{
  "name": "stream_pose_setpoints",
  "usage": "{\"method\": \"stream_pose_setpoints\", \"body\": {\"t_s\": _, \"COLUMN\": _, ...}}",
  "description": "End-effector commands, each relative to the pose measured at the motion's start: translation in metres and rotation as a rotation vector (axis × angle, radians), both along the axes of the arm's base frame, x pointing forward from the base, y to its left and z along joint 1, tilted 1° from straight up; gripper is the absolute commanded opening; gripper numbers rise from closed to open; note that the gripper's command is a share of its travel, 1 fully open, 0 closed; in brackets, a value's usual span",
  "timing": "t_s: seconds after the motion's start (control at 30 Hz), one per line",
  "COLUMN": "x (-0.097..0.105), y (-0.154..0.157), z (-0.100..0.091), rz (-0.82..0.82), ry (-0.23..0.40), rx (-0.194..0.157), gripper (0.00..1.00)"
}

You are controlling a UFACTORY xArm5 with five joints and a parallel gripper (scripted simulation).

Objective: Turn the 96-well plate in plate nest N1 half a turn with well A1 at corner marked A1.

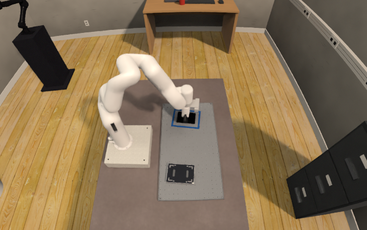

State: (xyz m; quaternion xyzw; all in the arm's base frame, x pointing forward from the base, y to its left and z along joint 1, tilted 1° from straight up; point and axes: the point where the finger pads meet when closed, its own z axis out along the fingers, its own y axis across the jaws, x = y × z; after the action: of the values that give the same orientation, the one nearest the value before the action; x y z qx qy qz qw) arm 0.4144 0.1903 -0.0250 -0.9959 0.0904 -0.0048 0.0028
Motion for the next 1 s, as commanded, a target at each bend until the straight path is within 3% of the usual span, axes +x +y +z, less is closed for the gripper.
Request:
{"method": "stream_pose_setpoints", "body": {"t_s": 0.0, "x": 0.0013, "y": 0.0006, "z": 0.0007, "rz": 0.0, "ry": -0.006, "rx": -0.004, "gripper": 0.0}}
{"method": "stream_pose_setpoints", "body": {"t_s": 0.97, "x": 0.0014, "y": 0.0006, "z": -0.0035, "rz": 0.0, "ry": -0.006, "rx": -0.004, "gripper": 0.0}}
